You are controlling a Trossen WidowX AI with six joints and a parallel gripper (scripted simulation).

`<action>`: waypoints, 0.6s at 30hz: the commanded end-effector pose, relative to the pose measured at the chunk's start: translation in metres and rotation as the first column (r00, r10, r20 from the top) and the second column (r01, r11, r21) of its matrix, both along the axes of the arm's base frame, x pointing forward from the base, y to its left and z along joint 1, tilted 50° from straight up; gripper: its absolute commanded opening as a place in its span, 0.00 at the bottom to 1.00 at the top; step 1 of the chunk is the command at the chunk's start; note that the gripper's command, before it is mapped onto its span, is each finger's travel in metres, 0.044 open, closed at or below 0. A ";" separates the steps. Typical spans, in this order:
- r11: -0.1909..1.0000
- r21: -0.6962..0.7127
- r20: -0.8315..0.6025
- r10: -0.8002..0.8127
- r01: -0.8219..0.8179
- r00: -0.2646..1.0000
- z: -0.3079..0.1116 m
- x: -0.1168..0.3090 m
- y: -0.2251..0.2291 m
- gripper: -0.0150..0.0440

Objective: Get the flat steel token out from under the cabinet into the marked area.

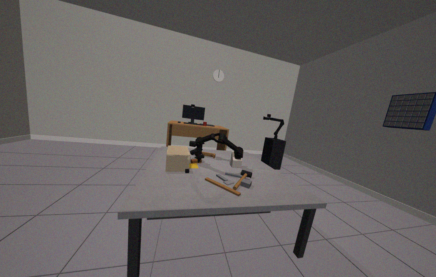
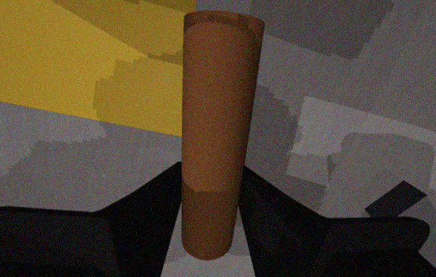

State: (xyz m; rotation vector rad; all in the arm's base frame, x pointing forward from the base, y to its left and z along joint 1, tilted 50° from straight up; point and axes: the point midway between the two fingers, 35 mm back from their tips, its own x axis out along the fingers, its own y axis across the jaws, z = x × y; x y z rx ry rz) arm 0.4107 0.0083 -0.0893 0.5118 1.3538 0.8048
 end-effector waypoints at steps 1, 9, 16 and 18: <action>1.000 -0.002 0.000 -0.004 0.004 1.000 0.000 0.004 0.000 0.25; 1.000 -0.001 0.000 -0.004 0.004 1.000 0.007 0.003 0.007 0.25; 1.000 -0.001 0.000 -0.004 0.004 1.000 0.010 0.002 0.010 0.25; 1.000 -0.001 0.000 -0.004 0.004 1.000 0.011 0.001 0.011 0.25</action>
